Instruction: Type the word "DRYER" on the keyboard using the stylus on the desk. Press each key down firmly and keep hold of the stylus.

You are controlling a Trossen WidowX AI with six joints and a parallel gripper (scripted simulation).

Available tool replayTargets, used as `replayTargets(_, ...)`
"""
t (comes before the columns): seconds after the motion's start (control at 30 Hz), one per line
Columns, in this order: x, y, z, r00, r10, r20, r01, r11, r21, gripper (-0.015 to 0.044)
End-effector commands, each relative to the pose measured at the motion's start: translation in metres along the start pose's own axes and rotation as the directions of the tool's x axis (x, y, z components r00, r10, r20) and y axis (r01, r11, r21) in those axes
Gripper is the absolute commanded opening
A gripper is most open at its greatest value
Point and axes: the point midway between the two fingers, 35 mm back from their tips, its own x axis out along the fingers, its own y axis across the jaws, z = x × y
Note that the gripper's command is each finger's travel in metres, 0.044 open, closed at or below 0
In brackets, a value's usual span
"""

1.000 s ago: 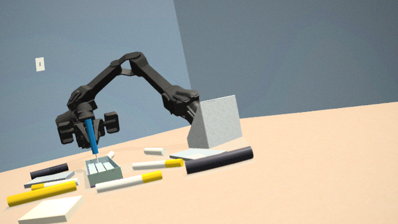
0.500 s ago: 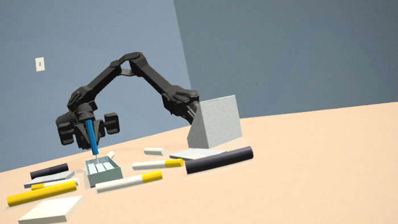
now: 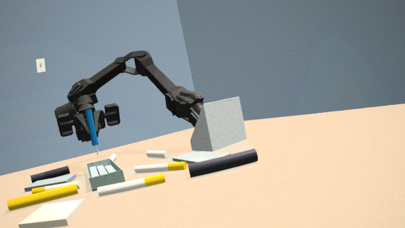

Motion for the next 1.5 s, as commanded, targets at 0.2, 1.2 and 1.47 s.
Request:
replayTargets(0.2, -0.003, 0.002, -0.003, 1.000, 0.008, -0.003, -0.008, 1.000, 0.000, 0.0081)
replayTargets(1.2, 0.032, -0.019, -0.003, 1.000, 0.007, -0.005, -0.007, 1.000, 0.000, 0.0000)
replayTargets(1.47, 0.033, -0.018, 0.000, 1.000, 0.007, -0.004, -0.007, 1.000, 0.000, 0.0081)
